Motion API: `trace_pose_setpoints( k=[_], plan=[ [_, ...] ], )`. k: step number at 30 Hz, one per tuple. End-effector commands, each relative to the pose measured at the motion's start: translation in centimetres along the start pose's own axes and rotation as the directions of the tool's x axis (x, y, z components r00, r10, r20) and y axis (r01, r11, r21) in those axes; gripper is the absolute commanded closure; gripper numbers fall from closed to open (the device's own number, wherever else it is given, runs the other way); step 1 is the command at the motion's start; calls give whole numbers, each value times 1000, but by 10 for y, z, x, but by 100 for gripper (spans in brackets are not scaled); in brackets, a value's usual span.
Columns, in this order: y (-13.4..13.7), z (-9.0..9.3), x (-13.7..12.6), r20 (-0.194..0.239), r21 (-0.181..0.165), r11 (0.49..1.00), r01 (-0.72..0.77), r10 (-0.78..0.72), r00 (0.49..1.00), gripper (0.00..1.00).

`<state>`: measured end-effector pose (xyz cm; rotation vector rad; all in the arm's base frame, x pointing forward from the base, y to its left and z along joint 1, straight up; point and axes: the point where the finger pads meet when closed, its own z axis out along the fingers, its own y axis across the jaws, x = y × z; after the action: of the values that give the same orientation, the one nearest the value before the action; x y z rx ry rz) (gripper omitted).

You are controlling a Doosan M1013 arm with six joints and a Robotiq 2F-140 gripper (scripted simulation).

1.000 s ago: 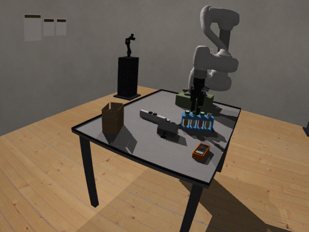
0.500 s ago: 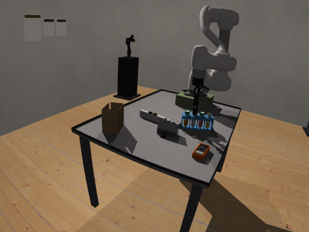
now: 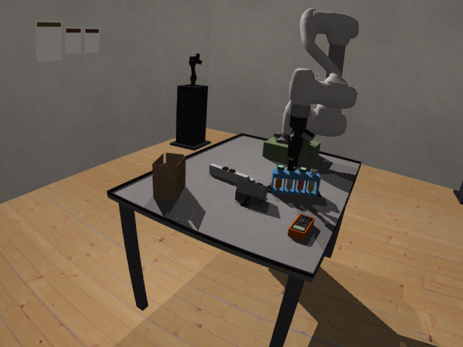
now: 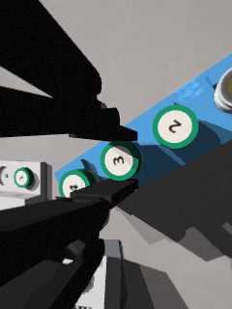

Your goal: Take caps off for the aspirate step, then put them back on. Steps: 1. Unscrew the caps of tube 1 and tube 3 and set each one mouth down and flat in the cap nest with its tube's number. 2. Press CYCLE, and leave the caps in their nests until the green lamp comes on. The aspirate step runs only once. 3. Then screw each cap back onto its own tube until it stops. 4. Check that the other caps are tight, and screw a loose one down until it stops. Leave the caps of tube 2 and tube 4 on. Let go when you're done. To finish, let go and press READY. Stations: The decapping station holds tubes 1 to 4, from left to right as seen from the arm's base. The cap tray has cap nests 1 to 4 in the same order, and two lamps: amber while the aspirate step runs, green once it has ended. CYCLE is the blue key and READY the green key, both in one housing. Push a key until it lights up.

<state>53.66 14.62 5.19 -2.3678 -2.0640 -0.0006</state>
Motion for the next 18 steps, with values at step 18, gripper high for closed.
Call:
trace_pose_setpoints(
  k=[18],
  plan=[
    [0,-1,0,0,-1,921,389,-389,921,70]
  ],
)
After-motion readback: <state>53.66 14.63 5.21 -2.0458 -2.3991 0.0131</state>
